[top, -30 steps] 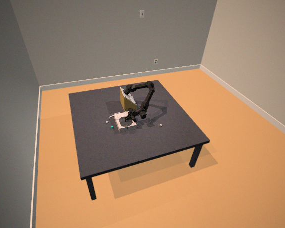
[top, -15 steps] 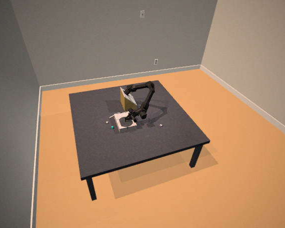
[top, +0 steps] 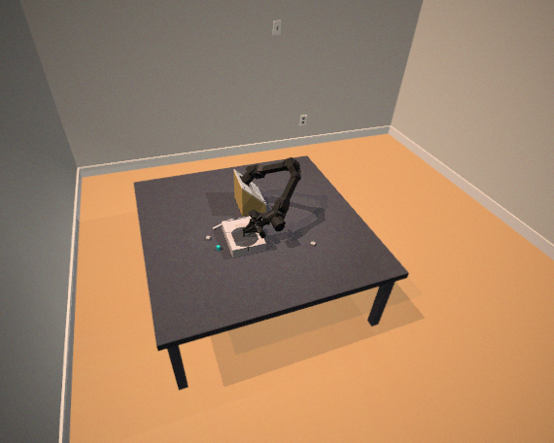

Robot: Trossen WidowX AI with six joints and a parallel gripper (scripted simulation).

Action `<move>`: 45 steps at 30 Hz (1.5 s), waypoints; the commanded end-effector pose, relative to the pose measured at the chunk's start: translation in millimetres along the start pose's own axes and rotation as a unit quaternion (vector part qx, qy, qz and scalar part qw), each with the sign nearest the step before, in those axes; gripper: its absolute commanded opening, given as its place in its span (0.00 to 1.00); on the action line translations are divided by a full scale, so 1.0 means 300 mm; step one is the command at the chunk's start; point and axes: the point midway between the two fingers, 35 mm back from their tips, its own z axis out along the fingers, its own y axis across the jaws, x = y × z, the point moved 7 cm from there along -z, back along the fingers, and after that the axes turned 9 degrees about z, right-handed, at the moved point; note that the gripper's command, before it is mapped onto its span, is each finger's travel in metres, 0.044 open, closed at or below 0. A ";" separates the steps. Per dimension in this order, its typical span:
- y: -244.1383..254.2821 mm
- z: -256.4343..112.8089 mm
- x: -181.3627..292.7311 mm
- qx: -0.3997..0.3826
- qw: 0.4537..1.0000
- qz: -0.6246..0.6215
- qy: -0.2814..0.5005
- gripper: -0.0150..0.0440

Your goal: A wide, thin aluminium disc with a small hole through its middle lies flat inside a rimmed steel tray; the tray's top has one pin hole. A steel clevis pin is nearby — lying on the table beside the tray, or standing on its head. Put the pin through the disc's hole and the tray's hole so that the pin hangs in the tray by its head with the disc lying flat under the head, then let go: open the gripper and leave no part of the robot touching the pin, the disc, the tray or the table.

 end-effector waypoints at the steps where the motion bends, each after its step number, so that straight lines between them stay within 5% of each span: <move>1: -0.001 -0.002 0.002 0.000 1.000 0.000 0.001 0.25; 45: -0.004 -0.003 0.009 -0.002 1.000 0.001 -0.008 0.25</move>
